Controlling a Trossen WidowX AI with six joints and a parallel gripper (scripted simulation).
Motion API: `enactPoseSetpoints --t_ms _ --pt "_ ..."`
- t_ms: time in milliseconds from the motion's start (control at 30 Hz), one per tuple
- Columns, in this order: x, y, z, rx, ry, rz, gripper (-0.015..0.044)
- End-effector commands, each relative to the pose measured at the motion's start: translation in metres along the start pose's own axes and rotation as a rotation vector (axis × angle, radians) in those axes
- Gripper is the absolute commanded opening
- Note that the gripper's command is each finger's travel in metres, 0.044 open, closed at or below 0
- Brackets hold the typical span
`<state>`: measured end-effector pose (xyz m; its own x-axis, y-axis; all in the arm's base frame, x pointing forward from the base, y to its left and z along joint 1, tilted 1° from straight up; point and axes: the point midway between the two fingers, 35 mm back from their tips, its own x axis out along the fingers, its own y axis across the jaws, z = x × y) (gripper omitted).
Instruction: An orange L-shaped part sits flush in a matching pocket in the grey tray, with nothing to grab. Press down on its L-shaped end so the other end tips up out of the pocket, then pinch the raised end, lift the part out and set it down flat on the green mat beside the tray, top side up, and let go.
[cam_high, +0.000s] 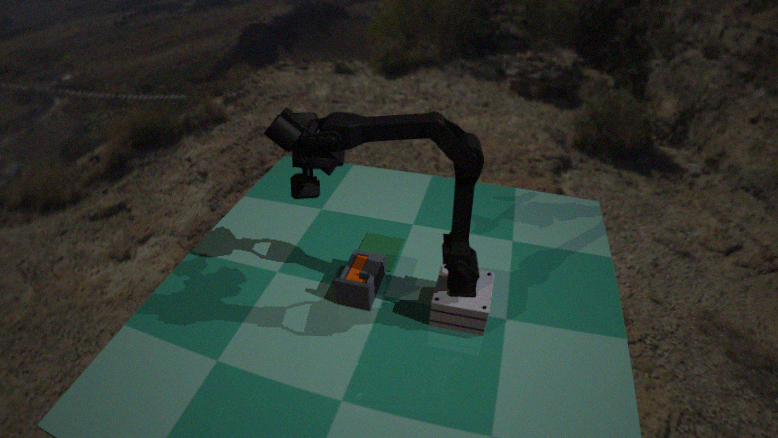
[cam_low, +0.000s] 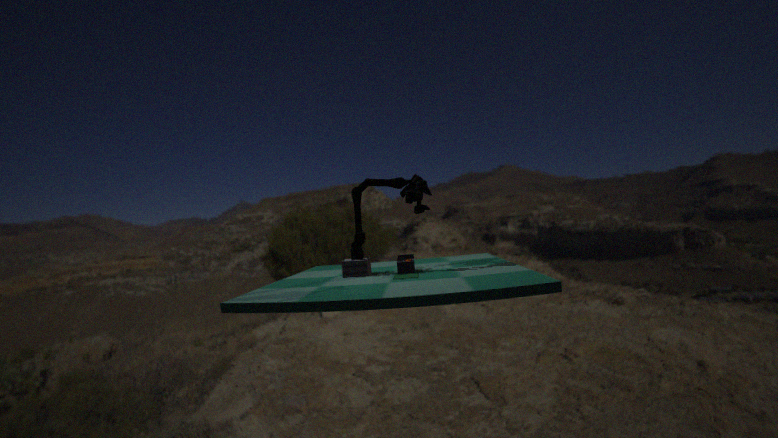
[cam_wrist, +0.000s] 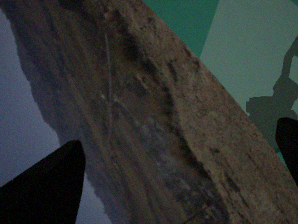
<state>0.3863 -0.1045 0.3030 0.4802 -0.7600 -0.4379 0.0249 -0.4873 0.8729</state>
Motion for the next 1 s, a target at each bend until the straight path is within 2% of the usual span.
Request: enactPoseSetpoints --t_ms 0,100,233,267,533,767,967 --pt "0.000 -0.002 0.000 -0.021 0.001 -0.007 0.0374" --pt "0.004 -0.018 0.002 -0.197 0.016 -0.069 0.0295" --pt "0.008 -0.059 0.009 -0.634 0.088 -0.221 0.0190" --pt "0.009 -0.070 0.012 -0.747 0.115 -0.261 0.0180" --pt "-0.002 -0.153 0.044 -1.580 0.485 -0.540 0.0180" --pt "-0.018 -0.193 0.067 -1.957 0.813 -0.635 0.0180" --pt "-0.037 -0.221 0.087 -2.210 1.166 -0.656 0.0180"
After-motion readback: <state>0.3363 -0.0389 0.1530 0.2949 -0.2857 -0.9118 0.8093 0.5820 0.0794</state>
